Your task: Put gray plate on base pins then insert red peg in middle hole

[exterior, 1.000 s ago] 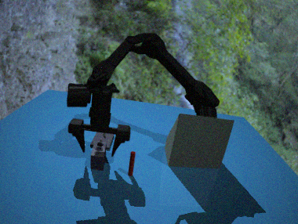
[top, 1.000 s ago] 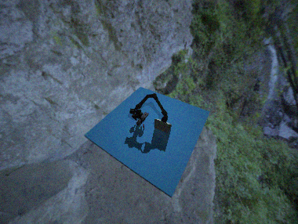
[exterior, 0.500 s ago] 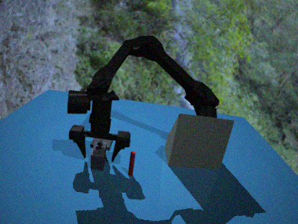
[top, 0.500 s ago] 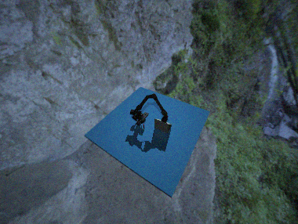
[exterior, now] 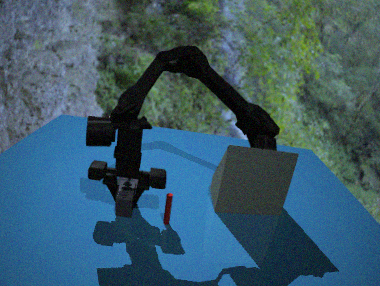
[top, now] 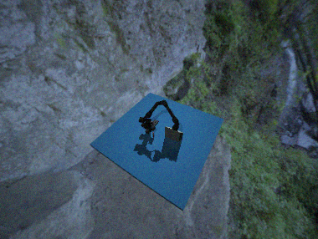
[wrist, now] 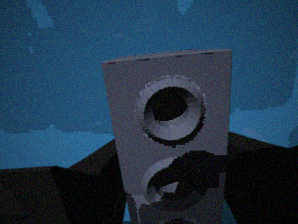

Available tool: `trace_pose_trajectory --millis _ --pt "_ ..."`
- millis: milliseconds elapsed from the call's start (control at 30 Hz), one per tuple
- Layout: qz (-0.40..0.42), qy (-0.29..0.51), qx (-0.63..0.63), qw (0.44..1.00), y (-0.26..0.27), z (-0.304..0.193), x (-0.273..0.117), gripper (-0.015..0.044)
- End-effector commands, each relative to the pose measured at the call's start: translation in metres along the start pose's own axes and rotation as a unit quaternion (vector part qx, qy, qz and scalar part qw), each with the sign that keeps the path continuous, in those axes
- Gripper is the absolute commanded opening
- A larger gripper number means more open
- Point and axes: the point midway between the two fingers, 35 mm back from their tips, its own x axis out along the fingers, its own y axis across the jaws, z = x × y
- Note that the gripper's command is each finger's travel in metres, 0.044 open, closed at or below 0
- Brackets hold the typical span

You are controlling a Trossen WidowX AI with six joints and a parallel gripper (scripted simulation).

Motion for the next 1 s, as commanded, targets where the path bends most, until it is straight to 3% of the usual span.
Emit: trace_pose_trajectory --millis 0,200,967 --pt "0.0 -0.001 -0.003 1.0 0.0 0.0 0.0 0.0059" --pt "0.0 -0.001 -0.003 1.0 0.0 0.0 0.0 0.0" --pt "0.001 0.005 -0.003 1.0 0.003 -0.002 -0.068 0.0"
